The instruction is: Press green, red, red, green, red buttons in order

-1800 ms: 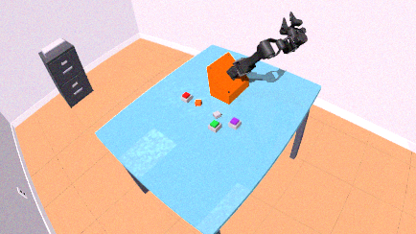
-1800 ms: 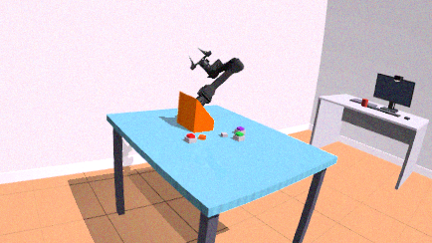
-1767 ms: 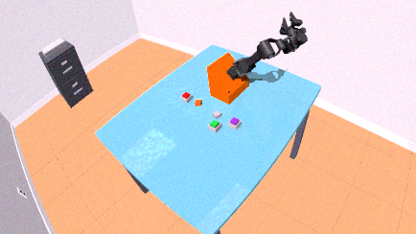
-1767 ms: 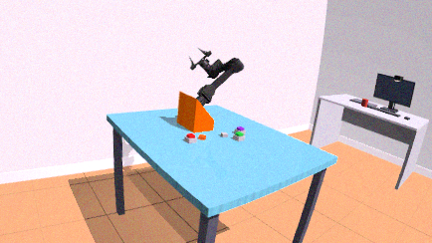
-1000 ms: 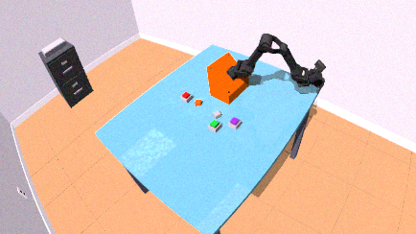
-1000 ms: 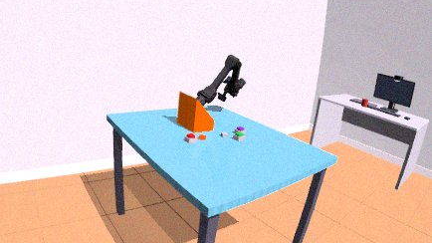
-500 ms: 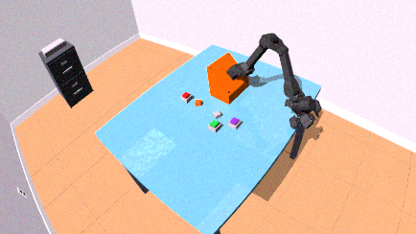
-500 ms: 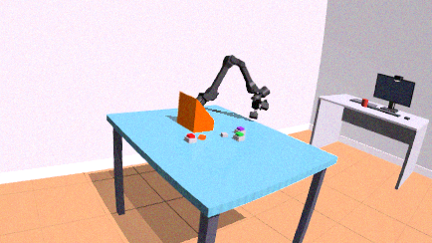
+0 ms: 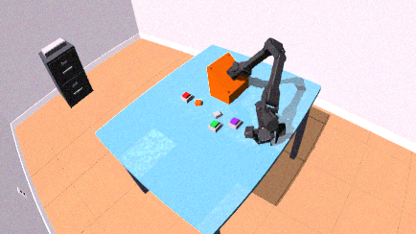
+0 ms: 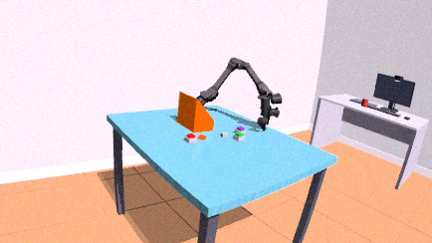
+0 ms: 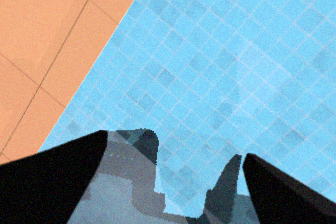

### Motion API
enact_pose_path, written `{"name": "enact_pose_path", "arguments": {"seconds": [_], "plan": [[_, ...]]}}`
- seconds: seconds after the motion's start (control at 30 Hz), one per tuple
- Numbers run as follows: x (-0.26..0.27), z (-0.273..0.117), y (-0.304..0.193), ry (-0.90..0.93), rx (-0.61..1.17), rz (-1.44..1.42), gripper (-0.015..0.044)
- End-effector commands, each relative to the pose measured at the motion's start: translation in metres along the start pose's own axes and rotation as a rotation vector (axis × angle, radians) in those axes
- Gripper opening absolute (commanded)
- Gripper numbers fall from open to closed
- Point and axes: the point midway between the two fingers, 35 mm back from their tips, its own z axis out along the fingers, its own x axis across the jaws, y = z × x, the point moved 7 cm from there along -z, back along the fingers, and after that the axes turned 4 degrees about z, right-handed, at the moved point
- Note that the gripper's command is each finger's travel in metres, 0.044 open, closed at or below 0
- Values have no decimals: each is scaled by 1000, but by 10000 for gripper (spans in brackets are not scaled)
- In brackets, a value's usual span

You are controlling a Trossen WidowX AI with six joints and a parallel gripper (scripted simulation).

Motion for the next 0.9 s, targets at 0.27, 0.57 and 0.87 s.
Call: {"name": "enact_pose_path", "arguments": {"seconds": [0.27, 0.57, 0.87], "plan": [[-136, -73, 9, -247, 42, 214, 400], [-209, -144, -23, -271, 73, 427, 400], [-231, -145, -40, -248, 73, 497, 321]]}}
